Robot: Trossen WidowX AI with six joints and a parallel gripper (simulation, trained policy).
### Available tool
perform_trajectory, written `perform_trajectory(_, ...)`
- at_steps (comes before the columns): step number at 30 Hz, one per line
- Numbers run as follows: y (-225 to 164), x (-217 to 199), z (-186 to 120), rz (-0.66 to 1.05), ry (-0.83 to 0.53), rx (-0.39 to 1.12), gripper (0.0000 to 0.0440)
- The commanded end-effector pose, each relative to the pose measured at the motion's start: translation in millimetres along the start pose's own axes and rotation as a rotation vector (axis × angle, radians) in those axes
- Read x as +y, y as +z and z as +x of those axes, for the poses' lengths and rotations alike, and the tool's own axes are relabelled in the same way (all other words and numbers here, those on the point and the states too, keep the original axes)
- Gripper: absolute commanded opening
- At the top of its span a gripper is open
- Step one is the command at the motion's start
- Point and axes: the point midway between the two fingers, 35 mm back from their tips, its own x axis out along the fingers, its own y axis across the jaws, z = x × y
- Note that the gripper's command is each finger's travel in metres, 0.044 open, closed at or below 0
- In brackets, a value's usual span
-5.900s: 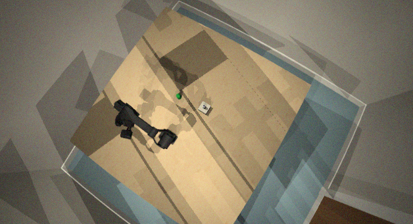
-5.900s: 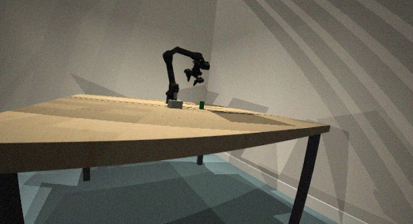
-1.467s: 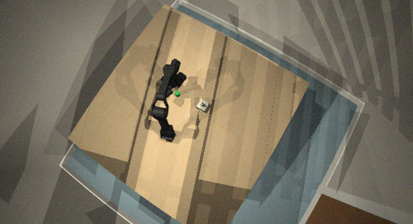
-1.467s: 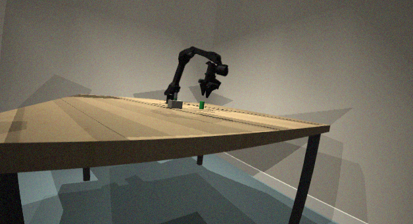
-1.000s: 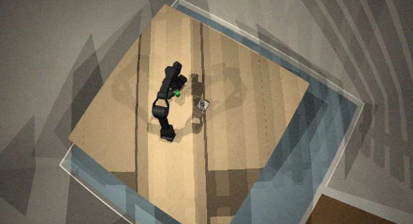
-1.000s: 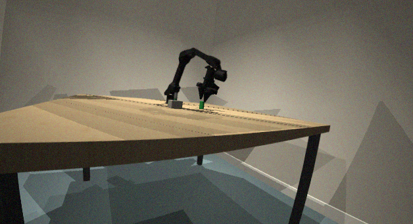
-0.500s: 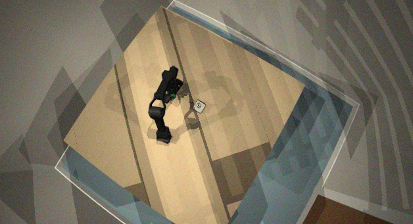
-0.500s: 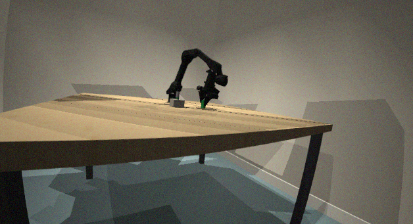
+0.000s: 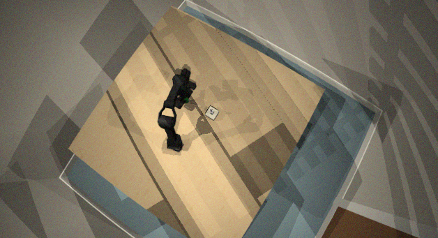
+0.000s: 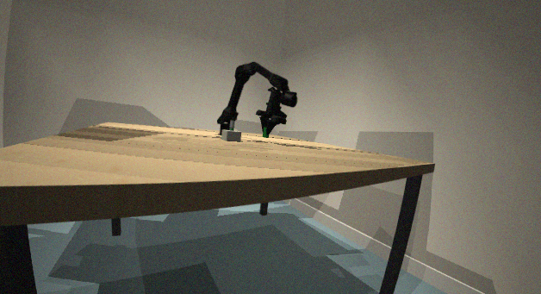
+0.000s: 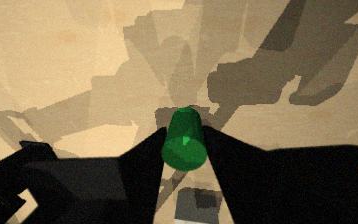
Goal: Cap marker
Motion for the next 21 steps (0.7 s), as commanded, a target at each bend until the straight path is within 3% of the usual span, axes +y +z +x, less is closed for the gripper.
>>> perform_trajectory(1,-5.2,-5.8,-17.5,0.001,-0.046,-0.006,0.0110)
perform_trajectory(21,-61.1,-19.3,-69.4,0.094,-0.109,-0.058,0.0094)
